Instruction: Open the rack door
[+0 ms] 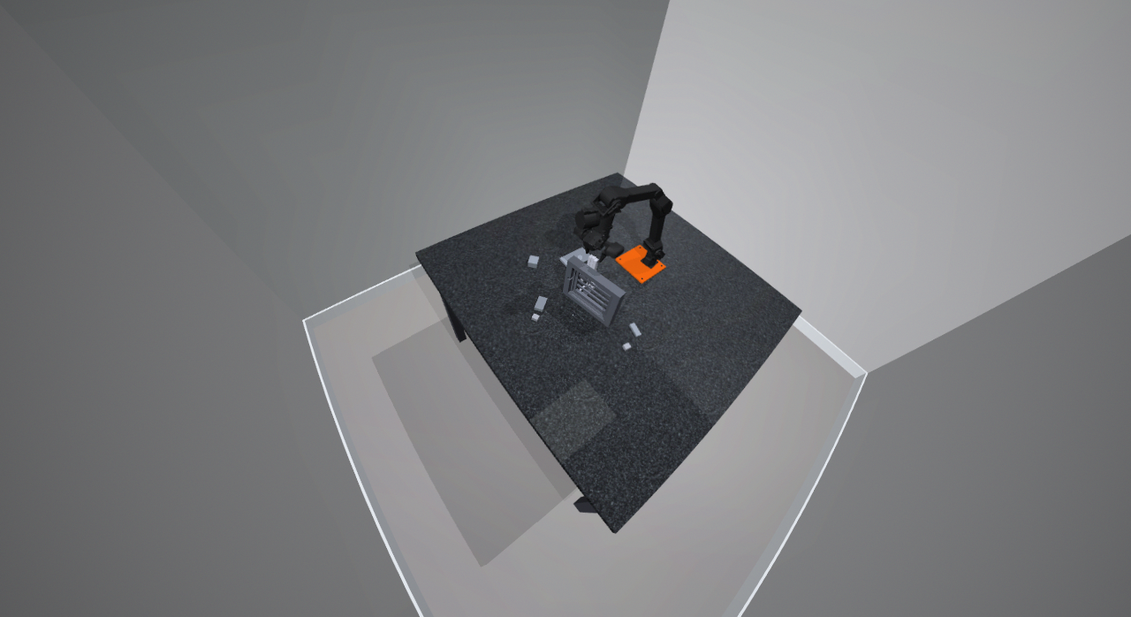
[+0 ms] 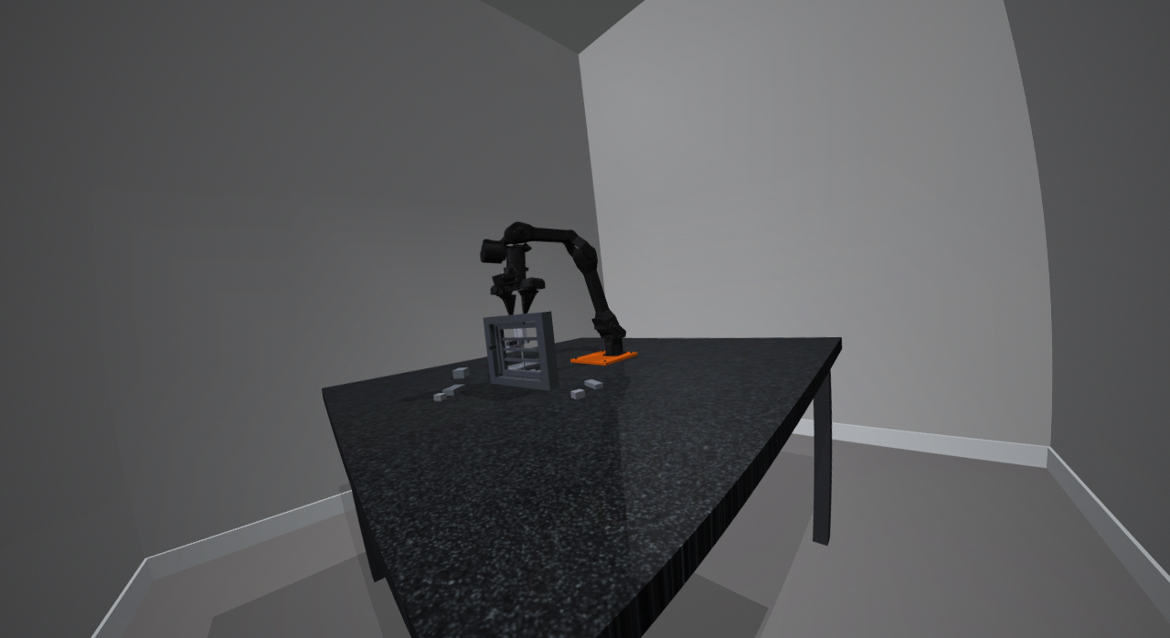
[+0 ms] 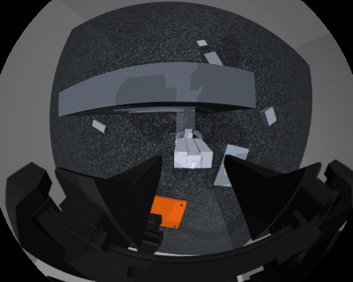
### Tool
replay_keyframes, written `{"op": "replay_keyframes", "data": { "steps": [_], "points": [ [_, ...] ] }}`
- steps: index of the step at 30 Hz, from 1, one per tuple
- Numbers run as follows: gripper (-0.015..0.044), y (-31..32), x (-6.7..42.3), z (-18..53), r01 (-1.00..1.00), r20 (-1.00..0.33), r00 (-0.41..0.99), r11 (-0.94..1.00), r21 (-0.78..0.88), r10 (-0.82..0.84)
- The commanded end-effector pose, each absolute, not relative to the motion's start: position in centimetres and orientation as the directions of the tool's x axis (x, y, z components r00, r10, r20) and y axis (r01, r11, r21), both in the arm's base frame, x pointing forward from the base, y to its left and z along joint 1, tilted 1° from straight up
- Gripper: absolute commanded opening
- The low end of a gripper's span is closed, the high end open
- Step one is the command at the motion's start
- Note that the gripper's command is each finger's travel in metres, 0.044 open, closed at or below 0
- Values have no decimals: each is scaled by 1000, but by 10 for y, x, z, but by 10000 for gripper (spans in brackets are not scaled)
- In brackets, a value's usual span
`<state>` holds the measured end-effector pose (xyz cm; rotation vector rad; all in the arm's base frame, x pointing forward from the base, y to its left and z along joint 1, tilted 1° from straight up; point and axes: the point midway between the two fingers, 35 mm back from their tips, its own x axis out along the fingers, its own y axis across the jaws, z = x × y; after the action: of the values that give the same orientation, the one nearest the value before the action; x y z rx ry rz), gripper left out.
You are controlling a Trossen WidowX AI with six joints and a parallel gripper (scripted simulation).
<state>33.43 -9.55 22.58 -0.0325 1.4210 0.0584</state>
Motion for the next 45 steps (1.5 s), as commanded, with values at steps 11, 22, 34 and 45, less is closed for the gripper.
{"op": "replay_keyframes", "data": {
  "steps": [11, 22, 34, 45],
  "points": [
    [293, -95, 337, 198, -55, -996, 87, 998, 4, 9],
    [293, -95, 338, 180, -54, -999, 51, 999, -5, -2],
    [103, -95, 338, 178, -54, -999, 47, 999, -6, -4],
    [29, -95, 338, 178, -54, -999, 47, 999, -6, -4]
  ]
}}
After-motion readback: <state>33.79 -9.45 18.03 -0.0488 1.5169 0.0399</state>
